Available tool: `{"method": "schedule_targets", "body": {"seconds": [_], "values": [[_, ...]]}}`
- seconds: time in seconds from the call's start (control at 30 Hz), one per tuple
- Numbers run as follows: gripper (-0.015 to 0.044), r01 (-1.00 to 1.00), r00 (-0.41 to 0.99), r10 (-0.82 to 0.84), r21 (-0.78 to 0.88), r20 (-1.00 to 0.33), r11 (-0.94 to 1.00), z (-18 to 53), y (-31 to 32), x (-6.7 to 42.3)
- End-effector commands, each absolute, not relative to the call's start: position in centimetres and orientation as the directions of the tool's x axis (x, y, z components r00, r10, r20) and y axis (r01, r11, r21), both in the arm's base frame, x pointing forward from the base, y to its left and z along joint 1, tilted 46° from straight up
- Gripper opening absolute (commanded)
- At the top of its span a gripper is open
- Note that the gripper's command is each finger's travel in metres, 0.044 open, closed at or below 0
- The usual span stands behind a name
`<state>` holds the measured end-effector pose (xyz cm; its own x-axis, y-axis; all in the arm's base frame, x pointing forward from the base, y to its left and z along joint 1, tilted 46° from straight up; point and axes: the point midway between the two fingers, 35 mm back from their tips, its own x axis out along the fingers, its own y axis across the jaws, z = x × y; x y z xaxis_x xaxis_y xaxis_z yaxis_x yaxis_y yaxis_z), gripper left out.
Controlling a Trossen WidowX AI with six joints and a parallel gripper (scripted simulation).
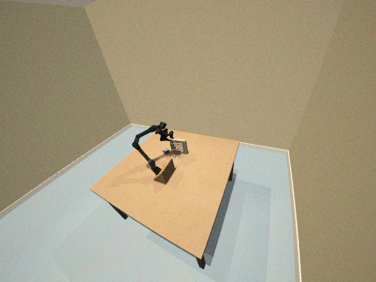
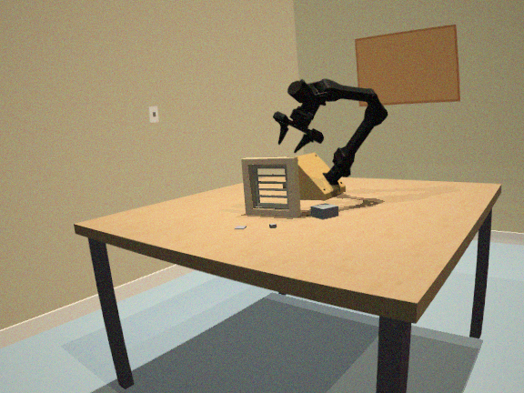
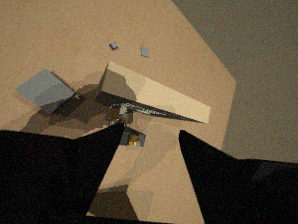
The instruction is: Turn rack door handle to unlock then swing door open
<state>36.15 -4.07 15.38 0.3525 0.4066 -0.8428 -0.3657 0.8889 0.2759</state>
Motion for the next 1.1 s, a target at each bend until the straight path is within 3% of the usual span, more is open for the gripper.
{"method": "schedule_targets", "body": {"seconds": [0.0, 0.57, 1.07], "values": [[0.03, -0.367, 0.272, 0.48, 0.371, -0.834, 0.853, 14.7, -4.1, 35.8], [0.03, -0.277, 0.052, 0.729, 0.692, -0.683, 0.667, 13.4, -4.6, 34.8], [0.03, -0.263, 0.008, 0.732, 0.705, -0.681, 0.659, 12.5, -3.6, 34.9]]}}
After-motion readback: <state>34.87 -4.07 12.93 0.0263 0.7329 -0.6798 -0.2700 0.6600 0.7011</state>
